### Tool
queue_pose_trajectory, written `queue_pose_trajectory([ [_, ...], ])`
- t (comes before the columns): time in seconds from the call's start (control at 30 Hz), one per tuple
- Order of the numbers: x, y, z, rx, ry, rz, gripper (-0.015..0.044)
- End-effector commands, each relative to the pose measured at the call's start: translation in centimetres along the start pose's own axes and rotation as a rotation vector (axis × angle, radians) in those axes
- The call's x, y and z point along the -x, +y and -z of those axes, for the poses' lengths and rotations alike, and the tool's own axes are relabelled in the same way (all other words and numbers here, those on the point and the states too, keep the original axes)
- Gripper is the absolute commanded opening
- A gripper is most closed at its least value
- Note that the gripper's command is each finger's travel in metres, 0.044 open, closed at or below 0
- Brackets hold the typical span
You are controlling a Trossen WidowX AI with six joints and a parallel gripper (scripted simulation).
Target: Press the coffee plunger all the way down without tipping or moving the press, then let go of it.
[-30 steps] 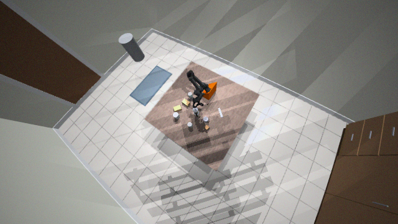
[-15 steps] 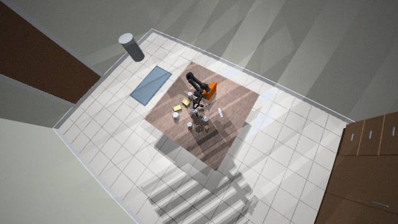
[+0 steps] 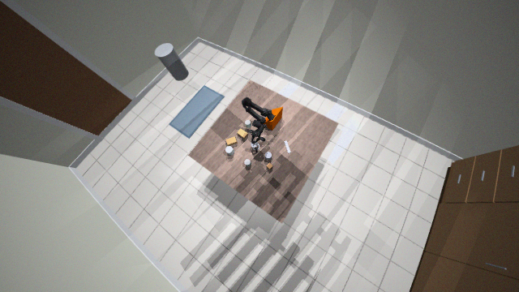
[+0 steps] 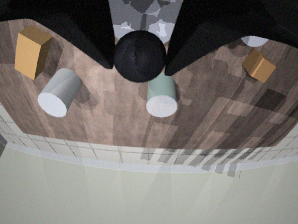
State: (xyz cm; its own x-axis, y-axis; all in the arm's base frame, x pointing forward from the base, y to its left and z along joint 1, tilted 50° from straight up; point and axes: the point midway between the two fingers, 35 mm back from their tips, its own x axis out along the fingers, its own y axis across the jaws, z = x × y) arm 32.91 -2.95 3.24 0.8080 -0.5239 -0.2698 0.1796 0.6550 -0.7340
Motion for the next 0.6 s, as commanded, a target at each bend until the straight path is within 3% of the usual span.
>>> queue_pose_trajectory([
  [0.0,-0.5,-0.2,2.5,0.033,0.061,0.008,0.0128],
  [0.57,-2.2,-0.1,3.7,0.037,0.054,0.015,0.0128],
])
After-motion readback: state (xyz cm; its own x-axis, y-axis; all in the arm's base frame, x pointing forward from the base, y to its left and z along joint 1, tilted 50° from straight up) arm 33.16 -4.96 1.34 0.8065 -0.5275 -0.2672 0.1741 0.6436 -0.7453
